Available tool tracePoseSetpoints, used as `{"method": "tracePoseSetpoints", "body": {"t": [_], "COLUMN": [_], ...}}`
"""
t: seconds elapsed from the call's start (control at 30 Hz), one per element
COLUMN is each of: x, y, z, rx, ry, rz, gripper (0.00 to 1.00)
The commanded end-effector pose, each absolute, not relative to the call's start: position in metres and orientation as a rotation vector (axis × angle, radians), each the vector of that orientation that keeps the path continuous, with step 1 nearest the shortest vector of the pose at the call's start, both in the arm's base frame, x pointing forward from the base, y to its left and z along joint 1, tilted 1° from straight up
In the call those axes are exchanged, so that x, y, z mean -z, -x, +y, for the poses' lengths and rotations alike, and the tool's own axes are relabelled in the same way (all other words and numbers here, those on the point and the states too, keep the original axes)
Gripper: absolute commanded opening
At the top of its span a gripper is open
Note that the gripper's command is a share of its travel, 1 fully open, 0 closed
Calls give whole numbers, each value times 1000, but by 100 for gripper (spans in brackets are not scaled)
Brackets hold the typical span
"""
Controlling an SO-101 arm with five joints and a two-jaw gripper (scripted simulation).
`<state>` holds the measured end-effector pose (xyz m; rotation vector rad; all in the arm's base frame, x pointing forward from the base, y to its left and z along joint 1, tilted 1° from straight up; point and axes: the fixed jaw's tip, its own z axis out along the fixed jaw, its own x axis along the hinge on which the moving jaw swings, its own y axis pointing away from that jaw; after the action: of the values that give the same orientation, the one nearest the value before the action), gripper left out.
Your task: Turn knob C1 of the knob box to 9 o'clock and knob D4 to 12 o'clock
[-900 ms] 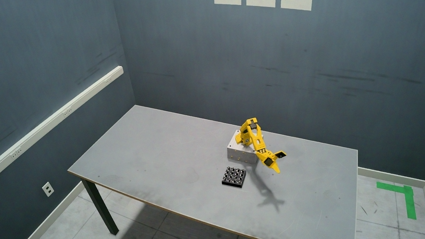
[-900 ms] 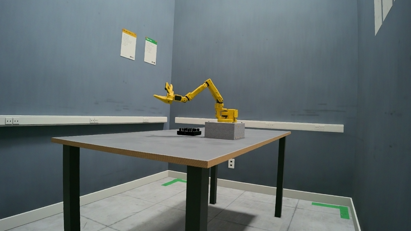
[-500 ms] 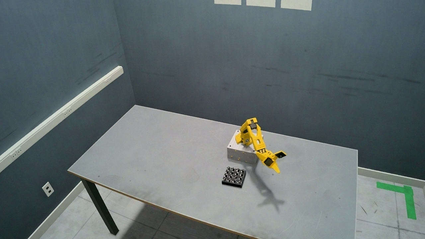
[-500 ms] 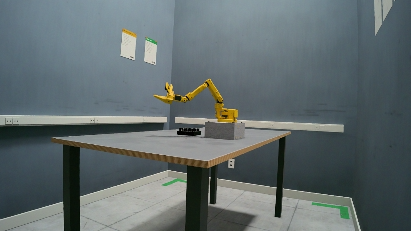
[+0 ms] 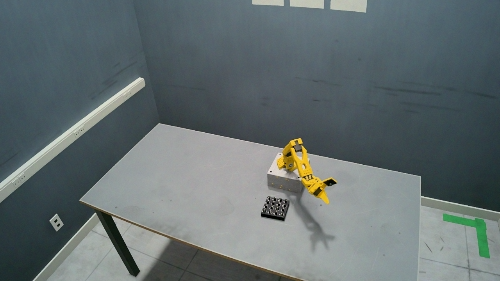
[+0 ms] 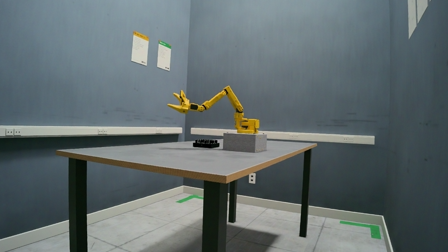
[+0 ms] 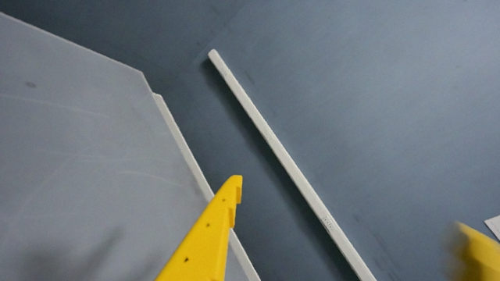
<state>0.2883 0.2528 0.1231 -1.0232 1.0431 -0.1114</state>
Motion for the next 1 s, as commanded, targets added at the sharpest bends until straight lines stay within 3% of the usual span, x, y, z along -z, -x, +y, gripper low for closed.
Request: {"method": "tracePoseSetpoints", "body": {"t": [0.0,0.43,0.97], "x": [-126,-113,-70], "y": [-286,-266,-192], "z": [251,234,170], "rx": [109,98,70], "ry": [1045,1237,1610], "rz": [1067,1262,1644], "gripper": [40,40,40]}}
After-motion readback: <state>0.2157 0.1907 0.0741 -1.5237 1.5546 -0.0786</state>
